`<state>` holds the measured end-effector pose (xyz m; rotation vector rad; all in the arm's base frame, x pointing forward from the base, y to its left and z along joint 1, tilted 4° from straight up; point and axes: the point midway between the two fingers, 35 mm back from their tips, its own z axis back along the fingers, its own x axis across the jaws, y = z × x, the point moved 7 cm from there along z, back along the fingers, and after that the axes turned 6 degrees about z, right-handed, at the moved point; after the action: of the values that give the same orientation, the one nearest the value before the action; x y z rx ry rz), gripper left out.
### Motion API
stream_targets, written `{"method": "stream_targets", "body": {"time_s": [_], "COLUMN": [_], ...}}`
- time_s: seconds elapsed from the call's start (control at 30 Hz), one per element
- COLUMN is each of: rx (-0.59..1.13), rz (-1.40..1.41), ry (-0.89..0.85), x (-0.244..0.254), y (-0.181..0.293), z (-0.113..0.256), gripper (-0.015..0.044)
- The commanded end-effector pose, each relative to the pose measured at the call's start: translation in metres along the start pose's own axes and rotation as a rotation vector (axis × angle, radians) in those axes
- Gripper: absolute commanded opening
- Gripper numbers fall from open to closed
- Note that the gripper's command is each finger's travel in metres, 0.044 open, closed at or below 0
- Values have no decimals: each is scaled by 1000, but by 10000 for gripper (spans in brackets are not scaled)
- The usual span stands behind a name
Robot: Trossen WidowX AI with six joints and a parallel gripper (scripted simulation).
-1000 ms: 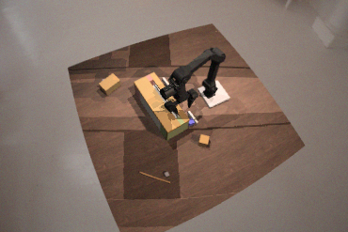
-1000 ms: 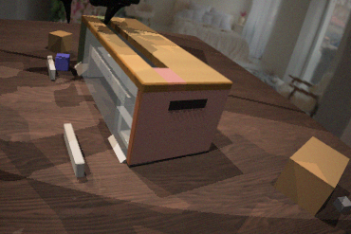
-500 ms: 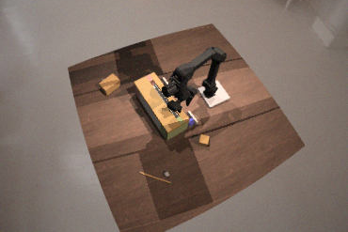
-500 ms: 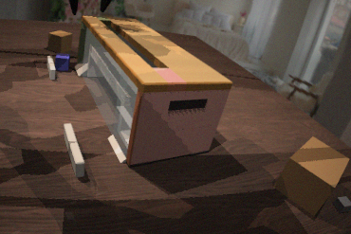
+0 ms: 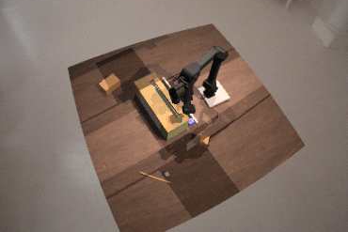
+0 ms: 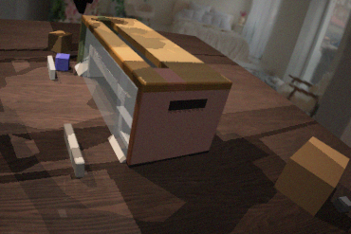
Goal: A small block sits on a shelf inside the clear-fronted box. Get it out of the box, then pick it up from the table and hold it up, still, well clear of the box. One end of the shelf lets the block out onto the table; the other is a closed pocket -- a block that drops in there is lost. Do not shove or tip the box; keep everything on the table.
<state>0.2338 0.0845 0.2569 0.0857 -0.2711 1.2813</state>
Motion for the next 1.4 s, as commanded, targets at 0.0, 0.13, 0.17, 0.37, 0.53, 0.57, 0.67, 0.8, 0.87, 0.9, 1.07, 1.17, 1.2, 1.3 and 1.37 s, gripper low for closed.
{"method": "stream_targets", "body": {"time_s": [0.0,0.13,0.17,0.37,0.53,0.57,0.67,0.8,0.87,0.9,1.07,1.17,1.2,1.3,1.37], "rx": [-49,-51,-51,-49,-37,-34,-24,-2,11,18,61,93,106,145,176], "rz": [991,1205,1259,1585,1848,1900,2061,2270,2373,2425,2683,2834,2885,3036,3134], "ry": [104,132,140,194,238,247,282,323,344,355,418,453,465,510,534], "x": [10,12,12,16,18,18,20,21,22,22,24,25,25,26,27], "y": [26,30,30,37,42,42,46,49,51,52,57,59,60,63,65], "z": [-7,-7,-7,-8,-8,-8,-8,-8,-8,-8,-8,-8,-7,-7,-7], "gripper": [285,285,285,285,285,285,285,285,285,285,285,285,285,285,285]}}
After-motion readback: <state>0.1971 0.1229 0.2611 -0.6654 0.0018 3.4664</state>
